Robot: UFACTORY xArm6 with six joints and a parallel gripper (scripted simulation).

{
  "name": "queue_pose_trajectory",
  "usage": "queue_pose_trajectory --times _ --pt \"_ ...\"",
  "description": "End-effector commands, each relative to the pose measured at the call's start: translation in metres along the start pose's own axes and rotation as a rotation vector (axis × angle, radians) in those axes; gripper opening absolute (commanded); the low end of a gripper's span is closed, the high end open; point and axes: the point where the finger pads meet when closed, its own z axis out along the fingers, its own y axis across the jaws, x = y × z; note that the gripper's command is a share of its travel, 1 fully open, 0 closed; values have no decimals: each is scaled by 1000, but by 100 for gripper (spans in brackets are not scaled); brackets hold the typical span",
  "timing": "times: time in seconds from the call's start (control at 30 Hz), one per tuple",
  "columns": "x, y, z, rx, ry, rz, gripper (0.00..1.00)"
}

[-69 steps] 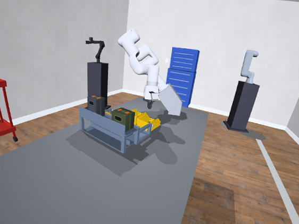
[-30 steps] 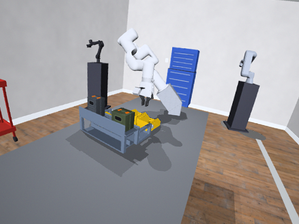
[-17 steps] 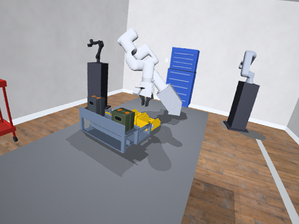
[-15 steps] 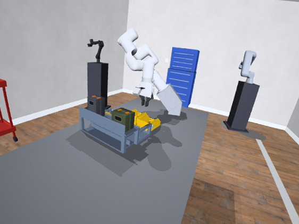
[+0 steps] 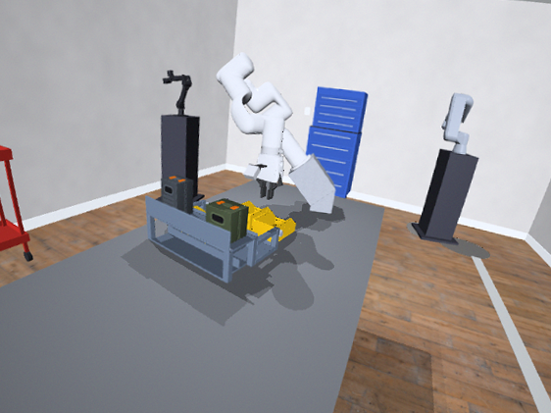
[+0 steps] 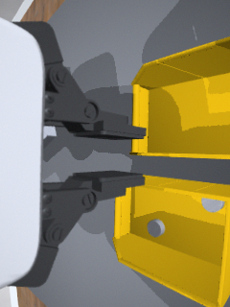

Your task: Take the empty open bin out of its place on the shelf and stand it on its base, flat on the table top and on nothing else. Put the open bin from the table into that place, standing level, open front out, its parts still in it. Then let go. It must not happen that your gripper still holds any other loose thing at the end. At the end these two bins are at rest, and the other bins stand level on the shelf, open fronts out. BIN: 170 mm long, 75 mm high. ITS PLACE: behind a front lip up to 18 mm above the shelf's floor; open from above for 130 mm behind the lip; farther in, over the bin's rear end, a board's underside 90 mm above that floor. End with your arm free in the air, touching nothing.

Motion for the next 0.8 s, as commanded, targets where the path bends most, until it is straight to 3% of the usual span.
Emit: queue_pose_trajectory --times 0.0,0.77 --pt "1 -1 5 2 3 1 26" --pt "1 -1 43 2 3 1 26"
